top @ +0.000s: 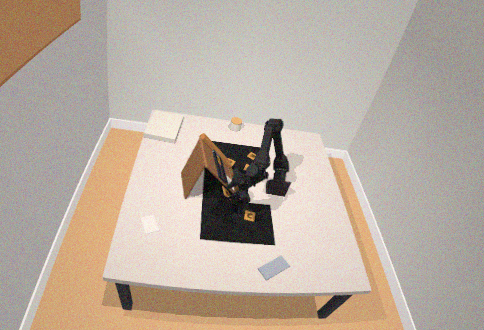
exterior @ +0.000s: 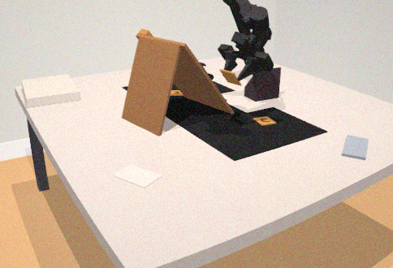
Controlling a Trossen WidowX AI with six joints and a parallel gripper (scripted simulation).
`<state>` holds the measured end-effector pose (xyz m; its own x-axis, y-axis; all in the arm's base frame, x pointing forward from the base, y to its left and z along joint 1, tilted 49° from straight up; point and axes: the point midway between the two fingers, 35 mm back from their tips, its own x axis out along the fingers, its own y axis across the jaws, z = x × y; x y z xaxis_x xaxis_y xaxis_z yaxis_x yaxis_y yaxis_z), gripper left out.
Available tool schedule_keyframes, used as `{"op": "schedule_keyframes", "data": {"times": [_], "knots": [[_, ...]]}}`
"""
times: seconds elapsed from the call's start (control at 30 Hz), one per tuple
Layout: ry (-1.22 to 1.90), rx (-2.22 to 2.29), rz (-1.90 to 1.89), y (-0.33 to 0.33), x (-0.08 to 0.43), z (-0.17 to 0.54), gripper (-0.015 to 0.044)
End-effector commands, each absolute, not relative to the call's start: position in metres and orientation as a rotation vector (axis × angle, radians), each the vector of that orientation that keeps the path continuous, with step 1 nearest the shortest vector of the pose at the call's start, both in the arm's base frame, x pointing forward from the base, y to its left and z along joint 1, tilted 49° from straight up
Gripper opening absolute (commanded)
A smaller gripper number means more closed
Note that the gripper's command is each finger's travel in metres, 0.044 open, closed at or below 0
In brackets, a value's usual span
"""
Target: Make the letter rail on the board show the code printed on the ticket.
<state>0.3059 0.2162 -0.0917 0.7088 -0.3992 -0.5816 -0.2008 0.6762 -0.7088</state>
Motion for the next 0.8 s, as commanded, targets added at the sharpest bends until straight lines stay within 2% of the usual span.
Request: {"op": "schedule_keyframes", "data": {"times": [0.0,0.77], "knots": [[0.798,-0.849,-0.126,0.2153,0.3061,-0.0911,0.0],[0.798,-0.85,-0.127,0.2094,0.309,-0.0812,0.0]]}}
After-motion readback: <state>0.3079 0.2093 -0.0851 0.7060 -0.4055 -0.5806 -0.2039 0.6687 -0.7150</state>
